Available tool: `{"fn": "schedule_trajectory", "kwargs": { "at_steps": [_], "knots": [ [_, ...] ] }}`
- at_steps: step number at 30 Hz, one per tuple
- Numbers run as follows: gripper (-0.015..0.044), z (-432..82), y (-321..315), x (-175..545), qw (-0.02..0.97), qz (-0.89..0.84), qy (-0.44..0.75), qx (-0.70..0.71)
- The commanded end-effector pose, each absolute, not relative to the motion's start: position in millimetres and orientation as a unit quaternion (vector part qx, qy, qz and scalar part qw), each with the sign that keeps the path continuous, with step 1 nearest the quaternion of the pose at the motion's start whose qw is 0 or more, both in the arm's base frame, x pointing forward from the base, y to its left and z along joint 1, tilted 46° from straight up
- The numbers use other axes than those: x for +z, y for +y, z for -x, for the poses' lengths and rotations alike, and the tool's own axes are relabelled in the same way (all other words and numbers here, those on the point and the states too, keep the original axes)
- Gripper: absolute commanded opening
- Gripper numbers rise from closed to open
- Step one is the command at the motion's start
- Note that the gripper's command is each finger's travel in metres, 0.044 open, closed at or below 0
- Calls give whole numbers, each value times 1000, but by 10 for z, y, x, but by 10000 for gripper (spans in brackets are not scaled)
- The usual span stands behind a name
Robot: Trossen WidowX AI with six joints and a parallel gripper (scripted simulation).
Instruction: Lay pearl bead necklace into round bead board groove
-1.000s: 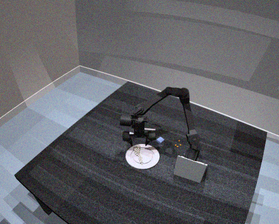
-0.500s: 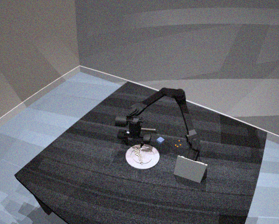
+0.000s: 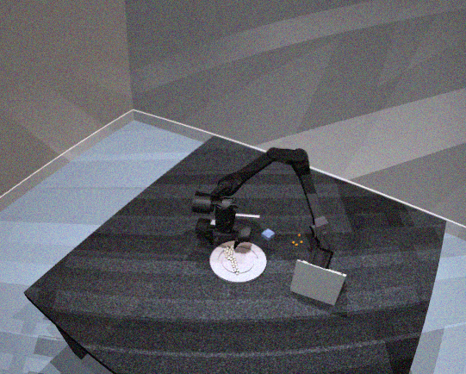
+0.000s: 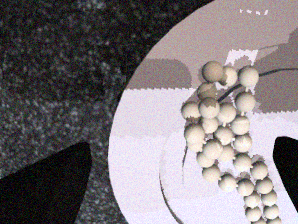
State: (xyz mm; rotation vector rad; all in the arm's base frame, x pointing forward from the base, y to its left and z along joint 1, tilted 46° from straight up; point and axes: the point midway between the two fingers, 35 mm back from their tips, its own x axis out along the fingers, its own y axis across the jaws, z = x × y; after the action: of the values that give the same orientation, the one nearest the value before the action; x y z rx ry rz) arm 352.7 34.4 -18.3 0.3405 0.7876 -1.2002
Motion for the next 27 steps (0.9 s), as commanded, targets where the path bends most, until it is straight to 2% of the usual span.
{"fn": "schedule_trajectory", "kwargs": {
  "at_steps": [1,16,25,27],
  "knots": [
    [380,-3501,267,-238,738,-148,361,-551],
    [380,-3501,177,-320,737,-146,362,-552],
    [144,-3516,199,-311,737,-151,361,-551],
    [130,-3516,199,-311,737,-151,361,-551]
  ]
}}
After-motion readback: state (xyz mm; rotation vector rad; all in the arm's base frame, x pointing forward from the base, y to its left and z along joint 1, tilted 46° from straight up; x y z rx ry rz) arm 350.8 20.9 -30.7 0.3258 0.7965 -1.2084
